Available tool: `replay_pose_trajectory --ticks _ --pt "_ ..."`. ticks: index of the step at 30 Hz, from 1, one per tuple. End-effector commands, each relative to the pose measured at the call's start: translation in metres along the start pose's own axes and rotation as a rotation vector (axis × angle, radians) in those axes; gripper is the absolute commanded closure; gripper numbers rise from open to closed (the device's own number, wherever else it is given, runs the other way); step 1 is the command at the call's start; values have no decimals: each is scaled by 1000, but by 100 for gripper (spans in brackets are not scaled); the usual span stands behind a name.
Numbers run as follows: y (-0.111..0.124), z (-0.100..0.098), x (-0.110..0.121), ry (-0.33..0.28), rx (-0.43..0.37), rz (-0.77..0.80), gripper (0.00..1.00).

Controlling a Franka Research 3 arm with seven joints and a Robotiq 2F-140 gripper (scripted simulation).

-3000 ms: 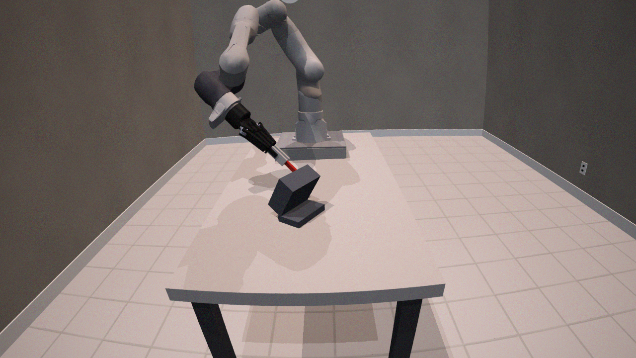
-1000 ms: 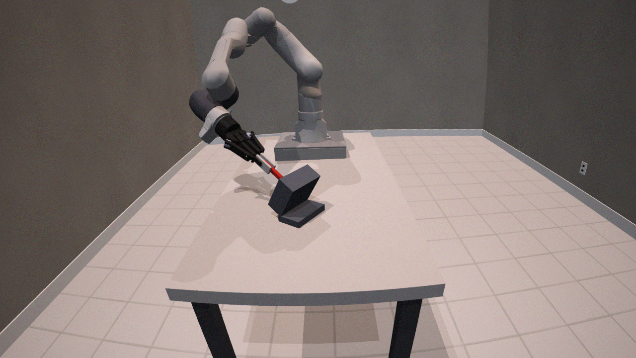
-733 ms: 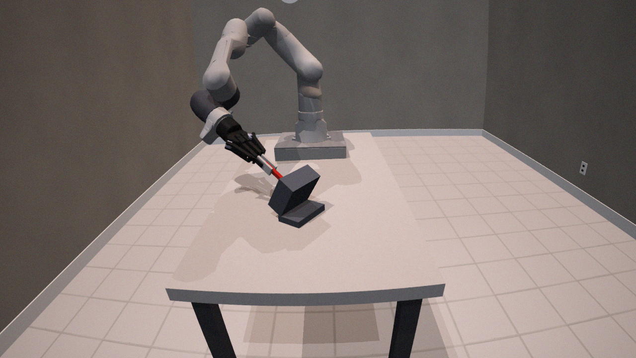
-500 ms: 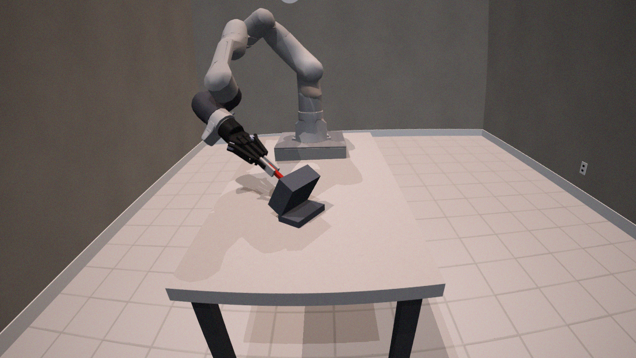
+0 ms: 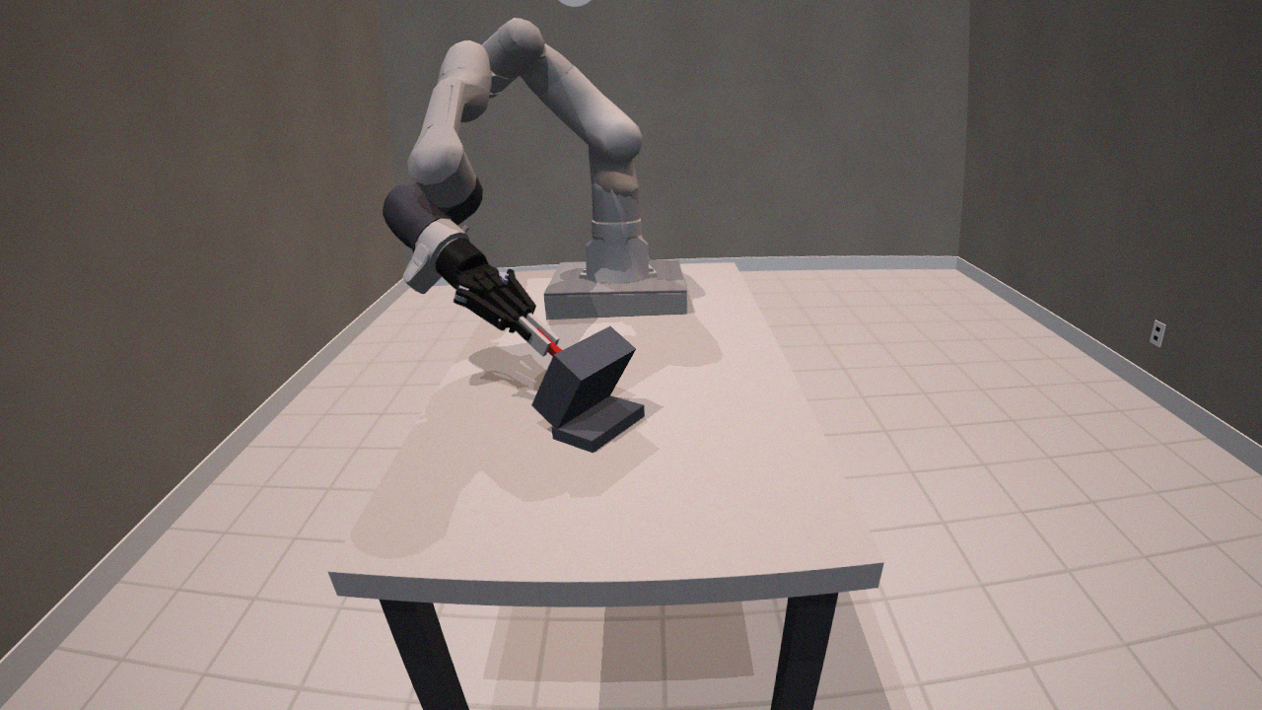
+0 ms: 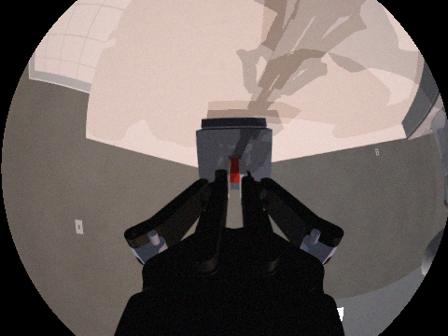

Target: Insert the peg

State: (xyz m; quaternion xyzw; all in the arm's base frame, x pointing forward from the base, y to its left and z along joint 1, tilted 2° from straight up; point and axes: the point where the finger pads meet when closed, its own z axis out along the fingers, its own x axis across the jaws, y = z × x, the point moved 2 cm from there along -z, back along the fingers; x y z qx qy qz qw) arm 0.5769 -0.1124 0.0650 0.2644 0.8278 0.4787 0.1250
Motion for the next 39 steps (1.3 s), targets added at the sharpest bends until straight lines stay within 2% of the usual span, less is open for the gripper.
replay_pose_trajectory --ticks 1,29,39 --pt "1 5 -2 -5 1 -4 100" --pt "1 29 -2 -5 1 -4 100" --pt "0 26 0 1 0 0 100"
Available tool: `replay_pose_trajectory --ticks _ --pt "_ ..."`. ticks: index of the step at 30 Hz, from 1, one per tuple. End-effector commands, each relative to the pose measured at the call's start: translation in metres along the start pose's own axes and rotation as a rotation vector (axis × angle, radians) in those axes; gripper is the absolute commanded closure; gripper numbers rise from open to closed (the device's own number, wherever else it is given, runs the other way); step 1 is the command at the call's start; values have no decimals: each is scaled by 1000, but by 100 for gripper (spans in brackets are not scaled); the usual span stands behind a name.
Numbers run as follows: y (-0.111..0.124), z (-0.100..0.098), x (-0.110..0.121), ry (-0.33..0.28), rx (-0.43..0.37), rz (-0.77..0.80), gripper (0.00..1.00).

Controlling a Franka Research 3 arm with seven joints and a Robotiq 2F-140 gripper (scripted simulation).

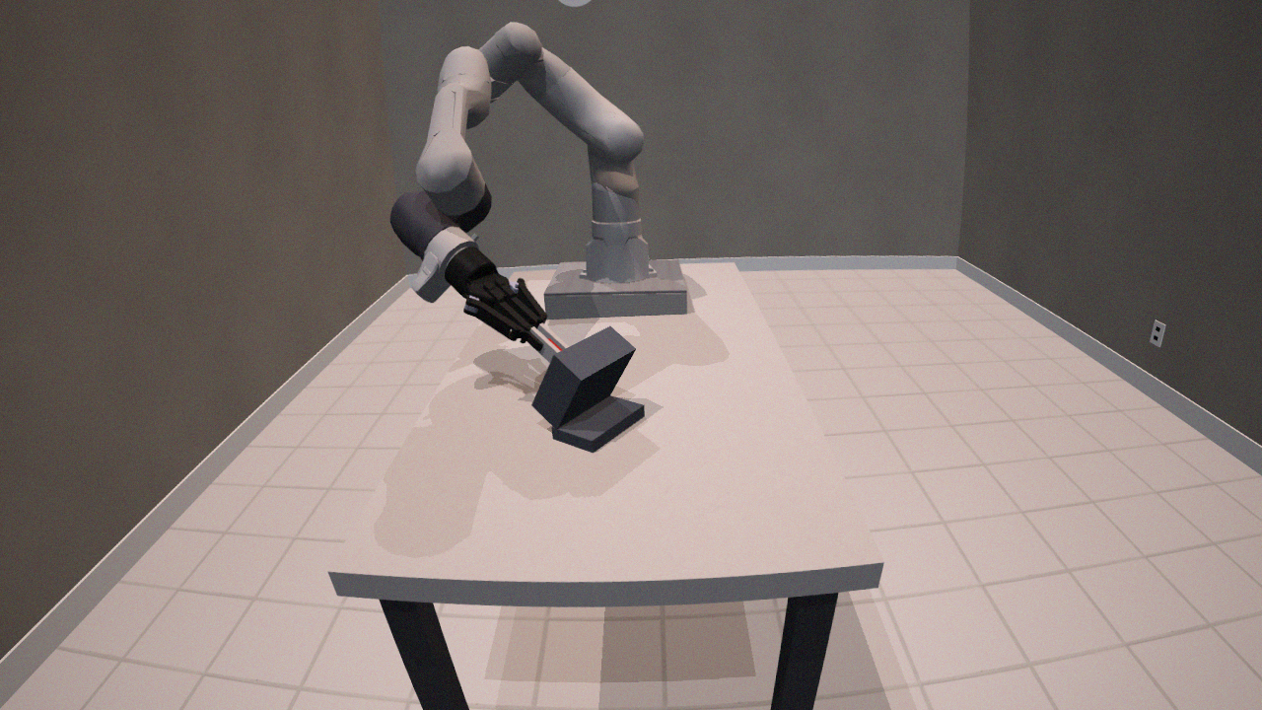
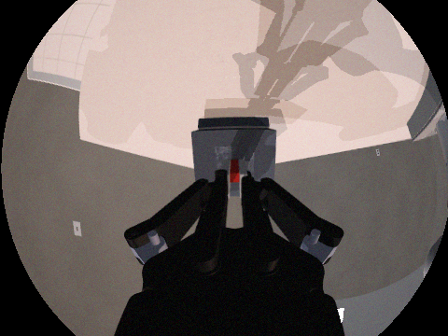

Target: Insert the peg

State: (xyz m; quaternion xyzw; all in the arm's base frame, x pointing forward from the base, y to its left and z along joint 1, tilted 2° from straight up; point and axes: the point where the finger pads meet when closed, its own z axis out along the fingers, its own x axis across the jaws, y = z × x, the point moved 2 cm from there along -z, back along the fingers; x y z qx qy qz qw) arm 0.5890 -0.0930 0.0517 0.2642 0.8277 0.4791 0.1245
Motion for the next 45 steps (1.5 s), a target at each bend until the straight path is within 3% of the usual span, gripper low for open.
replay_pose_trajectory --ticks 1,22,45 --pt "0 0 0 -1 0 0 100" --pt "0 -1 0 -1 0 0 66" --pt "1 -67 -1 -4 1 0 29"
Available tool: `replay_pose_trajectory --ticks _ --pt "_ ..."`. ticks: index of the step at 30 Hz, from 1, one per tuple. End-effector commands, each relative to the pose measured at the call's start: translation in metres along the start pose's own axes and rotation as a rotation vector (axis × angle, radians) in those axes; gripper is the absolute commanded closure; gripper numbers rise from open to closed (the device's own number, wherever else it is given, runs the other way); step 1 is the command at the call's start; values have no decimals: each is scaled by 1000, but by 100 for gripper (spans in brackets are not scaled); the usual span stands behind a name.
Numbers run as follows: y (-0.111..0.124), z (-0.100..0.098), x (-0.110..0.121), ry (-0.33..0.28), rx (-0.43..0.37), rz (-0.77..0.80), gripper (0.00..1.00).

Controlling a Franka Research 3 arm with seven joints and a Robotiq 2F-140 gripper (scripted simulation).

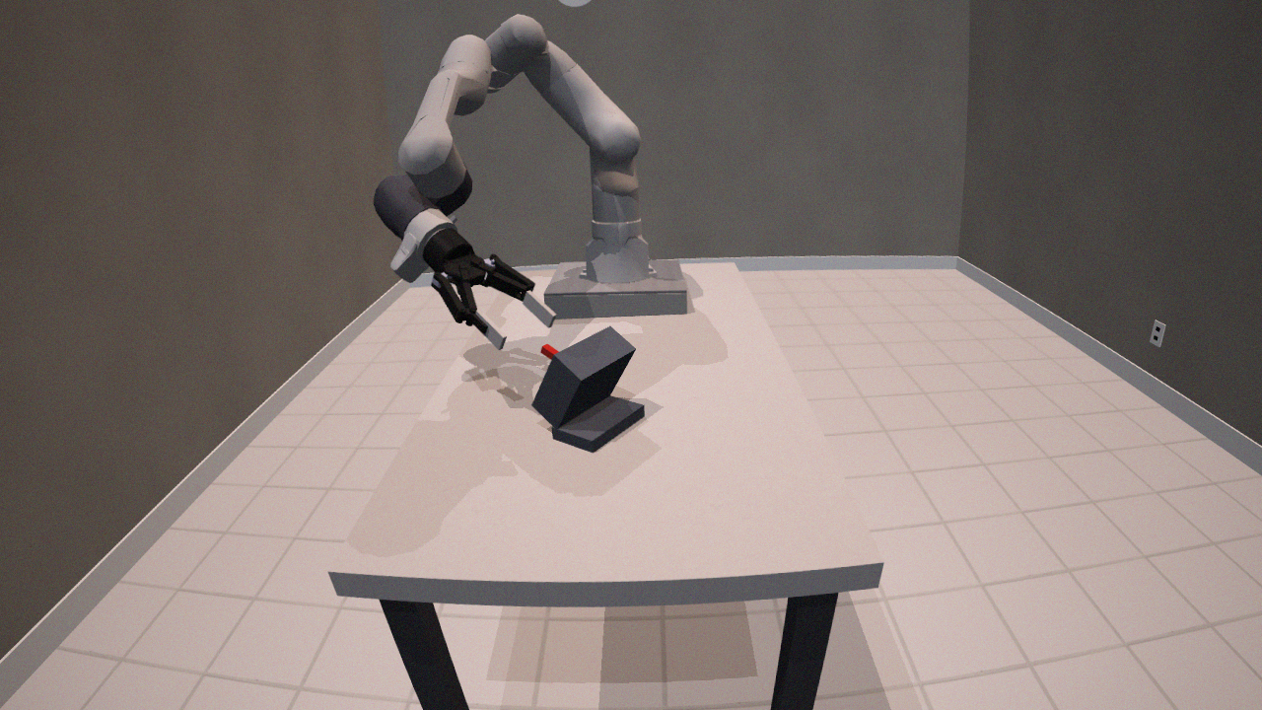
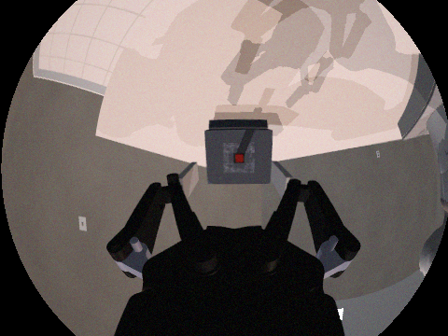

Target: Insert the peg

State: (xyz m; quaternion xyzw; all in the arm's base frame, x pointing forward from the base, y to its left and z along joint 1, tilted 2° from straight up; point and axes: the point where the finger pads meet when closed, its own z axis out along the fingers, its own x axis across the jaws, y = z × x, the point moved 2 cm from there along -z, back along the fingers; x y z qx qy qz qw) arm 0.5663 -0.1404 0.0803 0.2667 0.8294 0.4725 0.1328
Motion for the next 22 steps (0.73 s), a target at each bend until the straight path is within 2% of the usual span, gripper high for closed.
replay_pose_trajectory --ticks 1,5,8,13,18,22 --pt "2 -11 5 15 -8 6 27" --pt "2 -24 6 14 -7 6 20" --pt "2 -24 6 15 -8 6 18" --pt "-1 -44 -1 13 -7 6 9" --pt "-1 -42 0 17 -7 5 0" --pt "-1 -42 0 17 -7 5 0"
